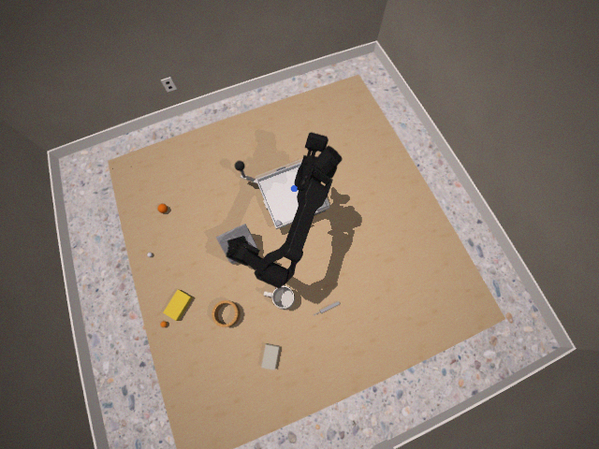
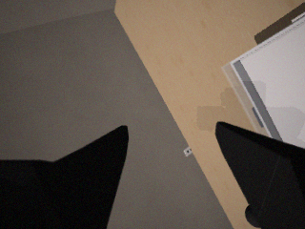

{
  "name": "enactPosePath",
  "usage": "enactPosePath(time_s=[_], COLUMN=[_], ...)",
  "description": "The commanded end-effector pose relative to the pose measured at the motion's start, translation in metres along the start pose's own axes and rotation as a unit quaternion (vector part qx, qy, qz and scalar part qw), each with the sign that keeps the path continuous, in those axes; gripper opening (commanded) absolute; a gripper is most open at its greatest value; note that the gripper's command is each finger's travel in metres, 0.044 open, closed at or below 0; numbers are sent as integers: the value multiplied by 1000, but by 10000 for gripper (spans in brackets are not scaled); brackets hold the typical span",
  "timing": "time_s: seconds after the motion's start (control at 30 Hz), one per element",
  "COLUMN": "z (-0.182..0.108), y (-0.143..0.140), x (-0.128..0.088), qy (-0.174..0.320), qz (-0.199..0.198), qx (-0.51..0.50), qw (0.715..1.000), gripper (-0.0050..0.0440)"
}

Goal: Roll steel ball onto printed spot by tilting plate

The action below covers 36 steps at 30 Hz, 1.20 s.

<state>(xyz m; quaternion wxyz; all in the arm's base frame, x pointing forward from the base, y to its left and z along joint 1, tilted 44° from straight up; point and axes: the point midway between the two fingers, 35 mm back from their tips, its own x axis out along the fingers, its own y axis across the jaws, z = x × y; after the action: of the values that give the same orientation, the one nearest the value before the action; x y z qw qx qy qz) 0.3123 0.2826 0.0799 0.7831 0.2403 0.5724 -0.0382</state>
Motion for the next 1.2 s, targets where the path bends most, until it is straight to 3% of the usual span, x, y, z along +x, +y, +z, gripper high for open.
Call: enactPosePath(time_s=[0.0,0.2,0.37,0.4,0.43,0.47,0.5,0.6,0.67,0.7,0.87,1.07,1.17], z=[-14,-57,-110,-110,-127,-127,-144,-144,-177,-177,-222,-262,-262], y=[1,1,-8,-8,-13,-13,-18,-18,-32,-32,-57,-88,-88], x=[9,33,56,56,63,63,69,69,80,80,92,100,100], qy=[12,40,53,53,52,52,48,48,33,33,-10,-73,-73], qz=[-20,-85,-168,-168,-195,-195,-223,-223,-276,-276,-348,-407,-407], qx=[5,24,41,41,46,46,49,49,55,55,60,59,59], qw=[1000,995,984,984,978,978,972,972,959,959,935,908,908], gripper=[300,300,300,300,300,300,300,300,300,300,300,300,300])
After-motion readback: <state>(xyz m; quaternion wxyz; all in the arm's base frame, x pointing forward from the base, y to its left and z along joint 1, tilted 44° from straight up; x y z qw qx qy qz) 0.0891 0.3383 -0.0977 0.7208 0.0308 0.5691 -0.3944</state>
